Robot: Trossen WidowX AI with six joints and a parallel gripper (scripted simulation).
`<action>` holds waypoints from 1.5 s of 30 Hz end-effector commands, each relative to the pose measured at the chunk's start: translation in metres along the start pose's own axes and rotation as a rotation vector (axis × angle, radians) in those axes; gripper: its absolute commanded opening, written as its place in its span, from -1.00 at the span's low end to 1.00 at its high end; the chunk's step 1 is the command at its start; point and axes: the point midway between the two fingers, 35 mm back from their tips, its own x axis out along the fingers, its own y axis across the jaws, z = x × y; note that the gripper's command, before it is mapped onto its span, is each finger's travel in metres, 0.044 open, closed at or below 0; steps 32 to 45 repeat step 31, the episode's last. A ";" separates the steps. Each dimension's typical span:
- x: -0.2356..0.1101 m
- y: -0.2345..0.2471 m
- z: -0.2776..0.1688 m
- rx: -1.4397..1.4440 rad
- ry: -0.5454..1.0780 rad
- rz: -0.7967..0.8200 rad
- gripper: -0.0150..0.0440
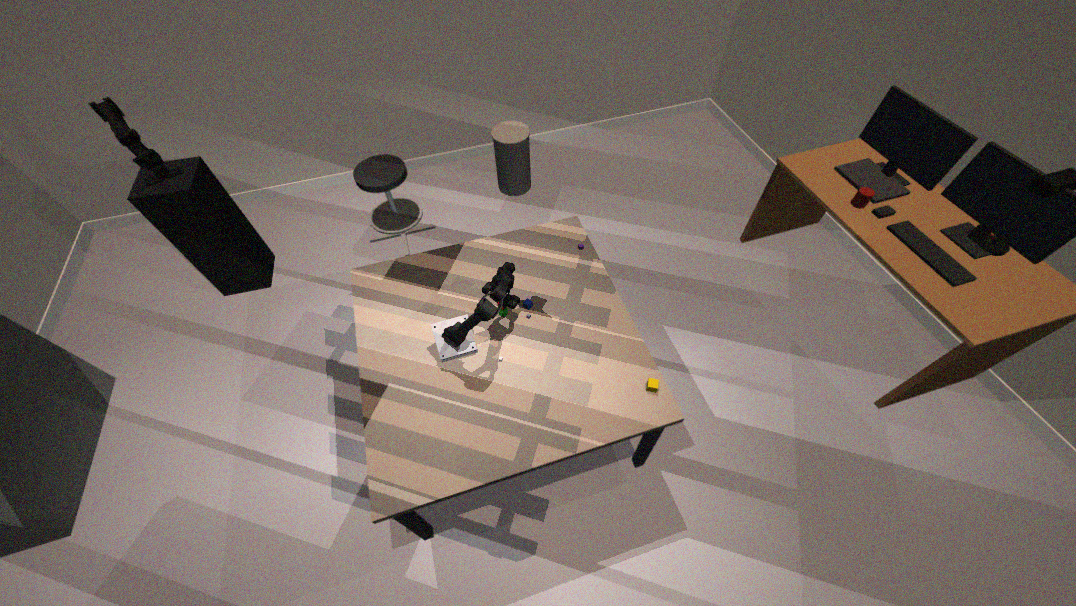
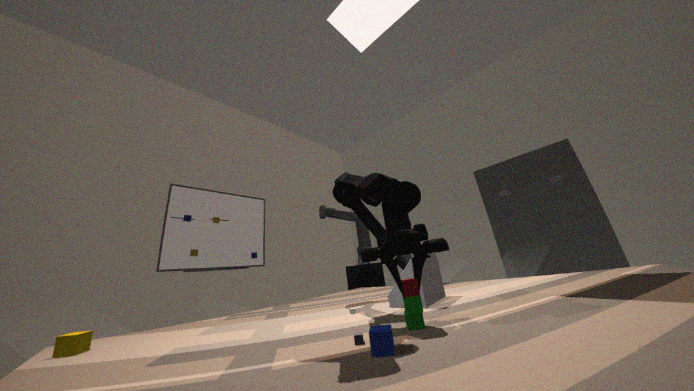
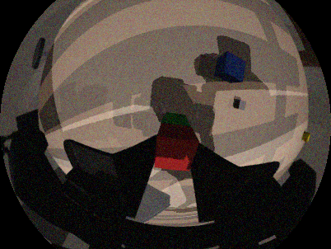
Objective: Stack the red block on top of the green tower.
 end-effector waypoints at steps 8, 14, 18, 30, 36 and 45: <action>0.000 0.000 0.000 0.001 -0.001 0.001 0.93; 0.000 0.000 0.000 0.001 -0.001 0.001 1.00; 0.000 0.000 0.000 0.001 -0.001 0.001 1.00; 0.000 0.000 0.000 0.001 -0.001 0.001 1.00; 0.000 0.000 0.000 0.001 -0.001 0.001 1.00; 0.000 0.000 0.000 0.001 -0.001 0.001 1.00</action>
